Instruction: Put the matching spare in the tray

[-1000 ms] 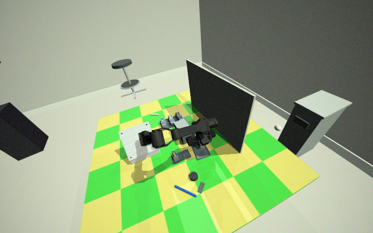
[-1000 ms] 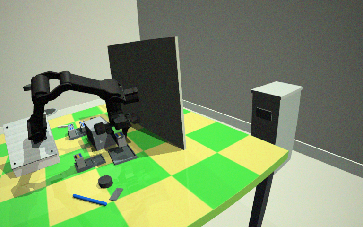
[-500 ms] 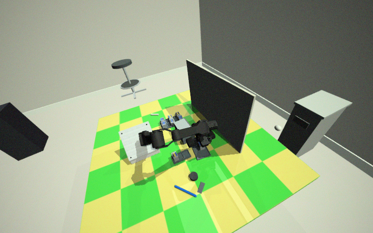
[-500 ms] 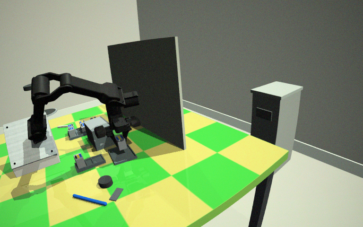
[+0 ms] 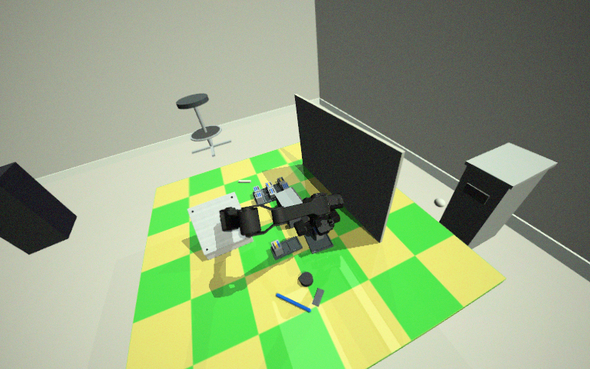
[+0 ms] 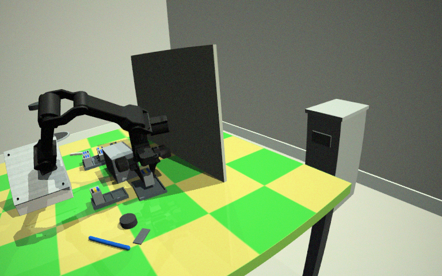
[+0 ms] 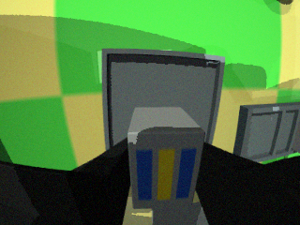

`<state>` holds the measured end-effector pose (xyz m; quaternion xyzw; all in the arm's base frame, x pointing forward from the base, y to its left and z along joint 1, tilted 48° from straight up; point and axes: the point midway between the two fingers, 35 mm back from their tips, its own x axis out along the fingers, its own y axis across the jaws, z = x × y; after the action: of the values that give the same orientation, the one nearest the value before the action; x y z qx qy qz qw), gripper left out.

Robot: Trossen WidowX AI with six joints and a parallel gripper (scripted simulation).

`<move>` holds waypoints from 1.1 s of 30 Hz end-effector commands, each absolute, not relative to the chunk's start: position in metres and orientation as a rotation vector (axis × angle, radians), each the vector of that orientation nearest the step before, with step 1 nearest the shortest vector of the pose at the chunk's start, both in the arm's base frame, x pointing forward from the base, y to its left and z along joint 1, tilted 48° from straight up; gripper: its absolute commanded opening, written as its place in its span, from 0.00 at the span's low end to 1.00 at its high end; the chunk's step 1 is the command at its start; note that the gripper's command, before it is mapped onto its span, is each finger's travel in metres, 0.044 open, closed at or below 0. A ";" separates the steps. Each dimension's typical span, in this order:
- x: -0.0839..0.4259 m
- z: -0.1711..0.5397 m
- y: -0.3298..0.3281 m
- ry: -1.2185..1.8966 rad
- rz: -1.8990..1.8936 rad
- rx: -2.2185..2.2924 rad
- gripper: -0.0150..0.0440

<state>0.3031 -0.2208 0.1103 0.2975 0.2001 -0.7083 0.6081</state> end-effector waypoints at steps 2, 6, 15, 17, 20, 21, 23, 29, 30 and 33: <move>0.300 0.106 -0.224 0.470 -1.636 0.686 0.25; 0.299 0.104 -0.226 0.469 -1.637 0.685 0.25; 0.301 0.107 -0.225 0.461 -1.638 0.685 0.61; 0.301 0.107 -0.225 0.461 -1.638 0.685 0.70; 0.301 0.107 -0.225 0.461 -1.638 0.685 0.83; 0.301 0.107 -0.225 0.461 -1.638 0.685 0.88; 0.301 0.107 -0.225 0.461 -1.638 0.685 0.97; 0.311 0.145 -0.178 0.474 -1.635 0.695 1.00; 0.311 0.158 -0.164 0.475 -1.636 0.693 1.00; 0.309 0.176 -0.145 0.474 -1.636 0.689 1.00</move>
<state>0.3097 -0.1702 0.1475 0.2980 0.2124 -0.7082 0.6038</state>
